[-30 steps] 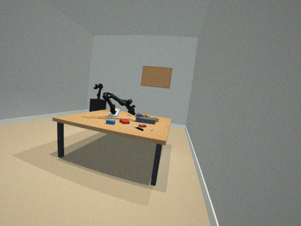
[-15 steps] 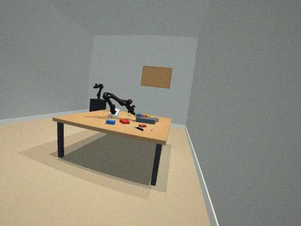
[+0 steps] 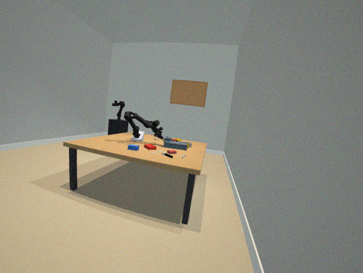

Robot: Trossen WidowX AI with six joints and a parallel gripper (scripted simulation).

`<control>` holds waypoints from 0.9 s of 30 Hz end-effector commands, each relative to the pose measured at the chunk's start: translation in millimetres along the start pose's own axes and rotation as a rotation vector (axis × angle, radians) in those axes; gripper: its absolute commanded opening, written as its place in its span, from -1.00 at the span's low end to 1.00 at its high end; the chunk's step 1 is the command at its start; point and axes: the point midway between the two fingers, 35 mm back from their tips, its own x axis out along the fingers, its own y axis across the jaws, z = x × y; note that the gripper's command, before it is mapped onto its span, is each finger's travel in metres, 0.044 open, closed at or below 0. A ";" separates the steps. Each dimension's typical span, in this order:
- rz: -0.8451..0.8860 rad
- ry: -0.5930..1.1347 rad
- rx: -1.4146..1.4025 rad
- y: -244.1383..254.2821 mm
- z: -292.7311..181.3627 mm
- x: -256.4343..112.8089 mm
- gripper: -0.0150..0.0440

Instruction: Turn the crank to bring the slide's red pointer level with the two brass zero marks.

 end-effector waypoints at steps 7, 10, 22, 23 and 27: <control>0.002 0.003 -0.005 1.3 -11.9 11.8 -0.49; 0.002 0.003 -0.005 -0.3 -15.0 14.8 -0.49; 0.001 0.003 -0.006 -12.9 -25.2 24.7 -0.49; 0.001 0.003 -0.006 -14.2 -25.8 25.3 -0.49; 0.001 0.003 -0.006 -19.6 -27.7 27.0 -0.49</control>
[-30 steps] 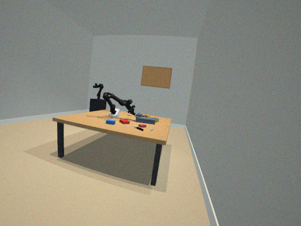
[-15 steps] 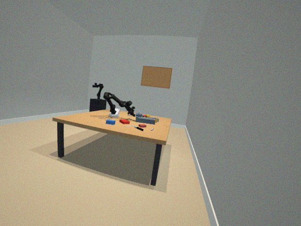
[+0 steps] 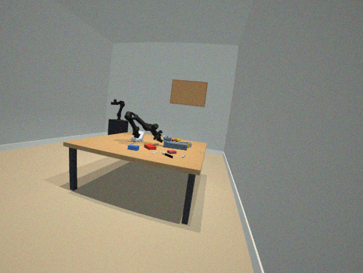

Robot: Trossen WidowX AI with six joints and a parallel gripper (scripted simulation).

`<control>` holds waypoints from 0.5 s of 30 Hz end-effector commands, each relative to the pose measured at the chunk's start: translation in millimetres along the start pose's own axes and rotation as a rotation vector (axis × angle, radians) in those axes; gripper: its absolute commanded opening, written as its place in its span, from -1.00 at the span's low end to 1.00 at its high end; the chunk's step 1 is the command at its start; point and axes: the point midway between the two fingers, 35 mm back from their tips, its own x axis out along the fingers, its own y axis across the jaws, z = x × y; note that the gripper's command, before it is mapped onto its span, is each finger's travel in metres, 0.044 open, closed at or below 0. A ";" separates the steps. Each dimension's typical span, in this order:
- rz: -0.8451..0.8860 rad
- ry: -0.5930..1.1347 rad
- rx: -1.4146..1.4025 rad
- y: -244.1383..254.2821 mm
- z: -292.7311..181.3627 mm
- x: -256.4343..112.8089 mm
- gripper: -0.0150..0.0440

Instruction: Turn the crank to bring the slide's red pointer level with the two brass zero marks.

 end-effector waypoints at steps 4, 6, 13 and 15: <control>0.002 -0.002 -0.002 -10.2 -3.2 3.4 -0.49; 0.002 -0.002 -0.002 -11.6 -2.9 3.8 -0.49; 0.002 -0.002 -0.002 -13.7 -2.7 3.9 -0.49; 0.002 -0.002 -0.002 -14.3 -2.6 3.9 -0.49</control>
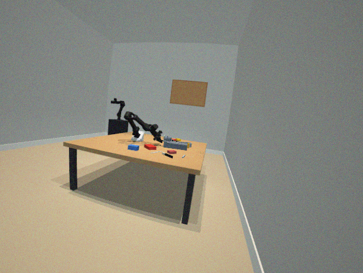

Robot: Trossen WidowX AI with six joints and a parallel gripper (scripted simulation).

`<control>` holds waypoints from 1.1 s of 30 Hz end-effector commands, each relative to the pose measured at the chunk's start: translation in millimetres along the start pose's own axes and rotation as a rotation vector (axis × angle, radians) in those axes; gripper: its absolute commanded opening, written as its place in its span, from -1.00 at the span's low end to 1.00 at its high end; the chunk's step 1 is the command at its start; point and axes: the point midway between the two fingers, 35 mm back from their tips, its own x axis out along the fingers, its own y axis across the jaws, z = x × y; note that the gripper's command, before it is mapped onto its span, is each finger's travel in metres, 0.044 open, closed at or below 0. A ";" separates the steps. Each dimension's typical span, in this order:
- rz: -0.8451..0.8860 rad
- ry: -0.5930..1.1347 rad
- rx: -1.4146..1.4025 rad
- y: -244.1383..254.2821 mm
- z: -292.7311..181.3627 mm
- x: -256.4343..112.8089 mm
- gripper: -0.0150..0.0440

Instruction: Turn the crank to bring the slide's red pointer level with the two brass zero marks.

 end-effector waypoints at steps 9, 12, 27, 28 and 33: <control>-0.021 0.012 0.010 -11.2 -1.8 1.9 -0.49; -0.021 0.012 0.010 -12.0 -1.7 1.8 -0.49; -0.021 0.012 0.010 -15.7 -1.4 1.3 -0.49; -0.021 0.012 0.010 -15.9 -1.3 1.2 -0.49; -0.021 0.012 0.010 -17.0 -1.2 1.0 -0.49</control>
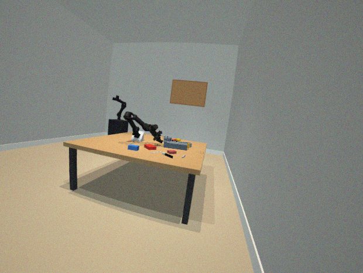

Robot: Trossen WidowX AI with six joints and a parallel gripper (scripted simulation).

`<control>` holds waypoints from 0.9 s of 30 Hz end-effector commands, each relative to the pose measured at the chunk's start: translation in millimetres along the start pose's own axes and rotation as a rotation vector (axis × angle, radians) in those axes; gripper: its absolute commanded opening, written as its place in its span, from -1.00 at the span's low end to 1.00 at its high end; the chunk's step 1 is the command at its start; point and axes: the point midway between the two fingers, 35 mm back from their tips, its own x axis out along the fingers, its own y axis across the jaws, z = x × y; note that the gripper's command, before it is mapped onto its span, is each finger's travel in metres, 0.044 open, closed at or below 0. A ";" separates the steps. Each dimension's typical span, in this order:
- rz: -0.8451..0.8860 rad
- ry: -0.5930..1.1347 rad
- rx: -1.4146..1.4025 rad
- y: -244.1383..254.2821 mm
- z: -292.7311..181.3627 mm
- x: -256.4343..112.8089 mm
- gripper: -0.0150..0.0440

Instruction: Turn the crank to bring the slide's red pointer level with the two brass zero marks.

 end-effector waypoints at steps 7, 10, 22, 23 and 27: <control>-0.025 0.007 0.010 -10.5 -0.2 0.0 -0.49; -0.025 0.007 0.010 -11.3 -0.1 -0.2 -0.49; -0.025 0.007 0.010 -14.1 0.6 -1.1 -0.49; -0.025 0.007 0.010 -14.4 0.6 -1.2 -0.49; -0.025 0.007 0.010 -15.4 0.9 -1.5 -0.49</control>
